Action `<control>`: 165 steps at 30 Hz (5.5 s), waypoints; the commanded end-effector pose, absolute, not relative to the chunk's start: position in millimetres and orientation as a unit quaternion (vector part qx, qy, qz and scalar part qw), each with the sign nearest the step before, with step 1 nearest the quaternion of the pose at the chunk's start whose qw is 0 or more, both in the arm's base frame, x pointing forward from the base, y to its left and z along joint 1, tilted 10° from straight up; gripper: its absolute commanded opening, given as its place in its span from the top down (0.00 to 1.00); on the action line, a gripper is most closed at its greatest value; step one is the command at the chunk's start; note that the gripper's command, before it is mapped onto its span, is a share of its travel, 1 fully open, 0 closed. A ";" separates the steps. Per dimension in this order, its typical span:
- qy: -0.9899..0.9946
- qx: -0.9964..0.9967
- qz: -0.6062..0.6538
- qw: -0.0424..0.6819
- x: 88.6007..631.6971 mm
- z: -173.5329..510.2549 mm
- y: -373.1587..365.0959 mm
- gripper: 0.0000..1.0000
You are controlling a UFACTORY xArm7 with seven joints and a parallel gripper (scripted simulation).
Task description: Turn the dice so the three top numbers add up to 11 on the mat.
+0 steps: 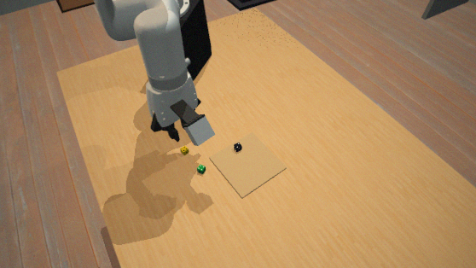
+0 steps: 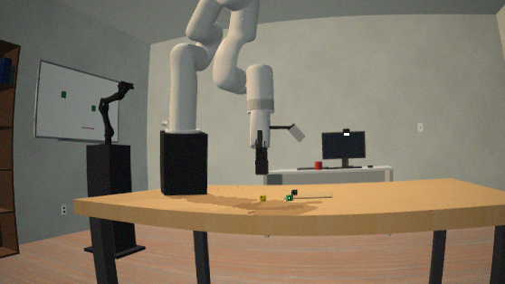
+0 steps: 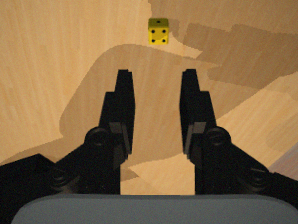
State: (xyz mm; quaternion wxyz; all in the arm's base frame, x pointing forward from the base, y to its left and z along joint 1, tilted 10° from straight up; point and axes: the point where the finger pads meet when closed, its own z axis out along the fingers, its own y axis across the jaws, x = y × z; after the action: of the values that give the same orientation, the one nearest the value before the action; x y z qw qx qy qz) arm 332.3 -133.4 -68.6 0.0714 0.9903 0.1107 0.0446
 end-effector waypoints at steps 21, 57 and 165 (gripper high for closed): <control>0.111 0.990 0.046 0.071 334.8 -81.2 -135.5 0.69; 0.111 0.990 0.046 0.071 339.5 -119.5 -141.2 0.69; 0.111 0.990 0.046 0.071 341.6 -129.6 -142.8 0.69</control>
State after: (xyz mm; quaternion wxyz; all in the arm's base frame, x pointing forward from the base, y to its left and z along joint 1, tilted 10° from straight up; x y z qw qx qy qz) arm 340.3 -142.3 -127.4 0.0707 0.9903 0.1109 0.0446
